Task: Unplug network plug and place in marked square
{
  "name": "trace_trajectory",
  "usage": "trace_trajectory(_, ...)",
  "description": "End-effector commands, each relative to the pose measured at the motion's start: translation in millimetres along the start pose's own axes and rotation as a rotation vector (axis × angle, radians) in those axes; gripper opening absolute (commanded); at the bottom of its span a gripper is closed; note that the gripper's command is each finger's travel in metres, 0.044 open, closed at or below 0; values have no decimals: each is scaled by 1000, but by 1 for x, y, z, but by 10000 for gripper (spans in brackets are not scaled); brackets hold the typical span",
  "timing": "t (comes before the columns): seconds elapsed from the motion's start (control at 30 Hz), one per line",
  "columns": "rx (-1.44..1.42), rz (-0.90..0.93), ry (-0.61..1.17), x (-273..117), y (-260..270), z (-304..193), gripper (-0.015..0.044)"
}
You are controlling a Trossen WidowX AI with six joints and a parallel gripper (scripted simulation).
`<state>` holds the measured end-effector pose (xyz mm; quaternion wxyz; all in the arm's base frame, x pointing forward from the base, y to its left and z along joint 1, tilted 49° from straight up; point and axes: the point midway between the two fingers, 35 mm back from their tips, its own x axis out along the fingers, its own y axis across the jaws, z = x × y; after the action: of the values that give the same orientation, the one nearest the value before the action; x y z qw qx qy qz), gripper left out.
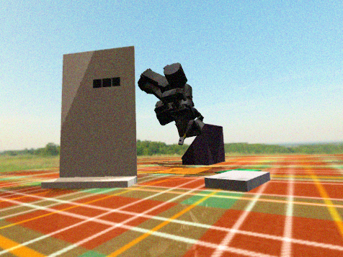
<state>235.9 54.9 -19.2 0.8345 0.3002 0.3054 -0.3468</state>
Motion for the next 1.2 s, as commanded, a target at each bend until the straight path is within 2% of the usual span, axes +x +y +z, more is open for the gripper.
trace_trajectory(0.0, 12, 3, -99, -2, -13, 1, 0)
trace_trajectory(0.17, 18, 16, -173, -4, -21, 4, 0)
trace_trajectory(1.17, 20, 12, -167, 15, -31, 3, 0)
